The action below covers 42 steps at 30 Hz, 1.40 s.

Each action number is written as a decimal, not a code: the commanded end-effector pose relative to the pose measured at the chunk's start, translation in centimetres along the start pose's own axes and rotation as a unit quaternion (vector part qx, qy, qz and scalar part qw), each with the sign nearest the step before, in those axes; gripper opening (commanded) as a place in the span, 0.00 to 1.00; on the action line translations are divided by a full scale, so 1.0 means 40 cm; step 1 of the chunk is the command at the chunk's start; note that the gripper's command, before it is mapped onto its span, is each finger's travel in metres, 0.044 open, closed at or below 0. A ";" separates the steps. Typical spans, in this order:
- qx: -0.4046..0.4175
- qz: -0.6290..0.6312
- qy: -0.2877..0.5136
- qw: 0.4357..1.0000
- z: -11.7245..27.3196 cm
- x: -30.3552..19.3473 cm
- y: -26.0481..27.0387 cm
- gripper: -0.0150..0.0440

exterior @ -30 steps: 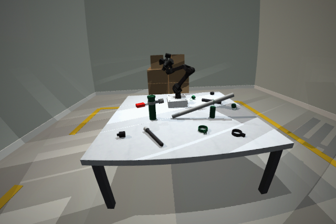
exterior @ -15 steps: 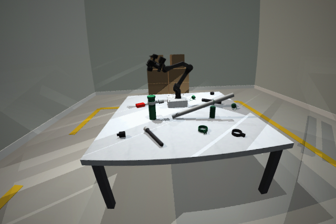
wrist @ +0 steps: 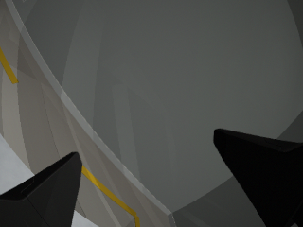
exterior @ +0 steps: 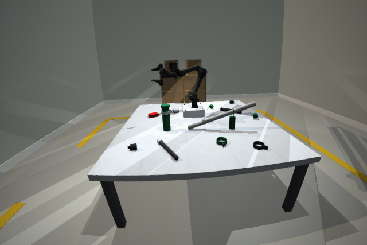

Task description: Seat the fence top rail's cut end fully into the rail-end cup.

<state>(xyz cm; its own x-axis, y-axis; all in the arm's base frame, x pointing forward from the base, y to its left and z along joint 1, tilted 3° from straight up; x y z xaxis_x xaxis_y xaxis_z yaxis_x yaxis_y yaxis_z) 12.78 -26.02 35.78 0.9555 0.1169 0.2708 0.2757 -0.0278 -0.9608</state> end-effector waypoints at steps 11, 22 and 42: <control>0.355 -0.112 -0.216 0.903 0.241 0.340 0.204 1.00; 0.626 -0.079 -0.218 0.745 0.592 0.422 0.294 1.00; 0.632 0.152 -0.346 0.676 0.570 0.393 0.329 1.00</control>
<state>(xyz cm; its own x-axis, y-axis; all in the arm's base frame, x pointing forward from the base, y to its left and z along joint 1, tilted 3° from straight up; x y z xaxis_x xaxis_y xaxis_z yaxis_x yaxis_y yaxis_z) 28.96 0.49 26.44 0.6709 0.5810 0.4608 -0.5031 0.8131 -0.2929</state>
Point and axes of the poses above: the point midway between the two fingers, 35 mm back from their tips, its own z axis back along the fingers, its own y axis across the jaws, x = y × z, the point moved 6 cm from there along z, back along the fingers, and after that the axes turned 13 degrees about z, right-handed, at the moved point
